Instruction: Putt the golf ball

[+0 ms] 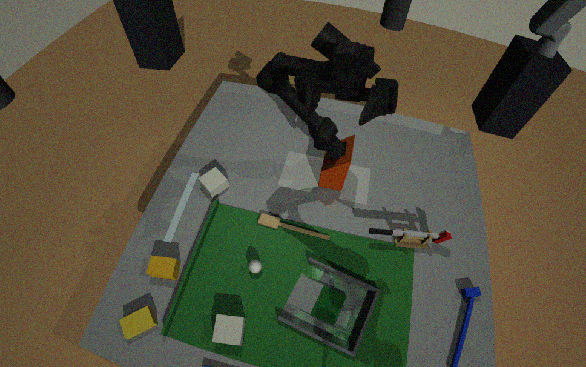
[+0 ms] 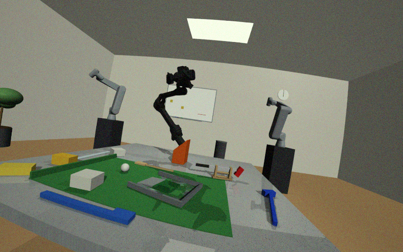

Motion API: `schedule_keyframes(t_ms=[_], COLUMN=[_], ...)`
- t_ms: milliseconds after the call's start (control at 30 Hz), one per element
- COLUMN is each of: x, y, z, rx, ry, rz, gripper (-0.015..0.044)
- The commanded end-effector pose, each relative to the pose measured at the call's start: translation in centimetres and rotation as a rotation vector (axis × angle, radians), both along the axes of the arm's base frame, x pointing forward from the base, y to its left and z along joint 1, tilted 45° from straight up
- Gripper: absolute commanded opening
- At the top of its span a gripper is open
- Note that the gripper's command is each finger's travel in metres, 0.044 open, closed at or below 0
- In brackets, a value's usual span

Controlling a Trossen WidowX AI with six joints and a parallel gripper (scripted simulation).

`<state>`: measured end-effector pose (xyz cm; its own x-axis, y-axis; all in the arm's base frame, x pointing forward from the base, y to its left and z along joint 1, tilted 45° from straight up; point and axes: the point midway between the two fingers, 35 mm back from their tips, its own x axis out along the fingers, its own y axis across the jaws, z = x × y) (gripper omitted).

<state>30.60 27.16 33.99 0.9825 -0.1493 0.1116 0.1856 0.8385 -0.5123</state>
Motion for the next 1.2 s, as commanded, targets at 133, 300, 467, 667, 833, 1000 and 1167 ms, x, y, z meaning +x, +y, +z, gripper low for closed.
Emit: schedule_keyframes(t_ms=[133, 300, 467, 667, 833, 1000, 1167], x=[4.4, 6.3, 6.8, 4.9, 1.3, -3.4, -5.9], y=[2.4, 2.0, -0.2, -4.6, -9.1, -13.6, -15.5], z=[-10.0, -18.1, -26.2, -35.2, -41.2, -45.4, -46.7], rx=[-0.423, -0.67, -0.858, -1.031, -1.123, -1.15, -1.138], ry=[0.222, 0.434, 0.683, 1.031, 1.356, 1.708, 1.883], rz=[0.09, 0.163, 0.241, 0.341, 0.429, 0.516, 0.555], gripper=[0.044, 0.044, 0.044, 0.044, 0.044, 0.044, 0.044])
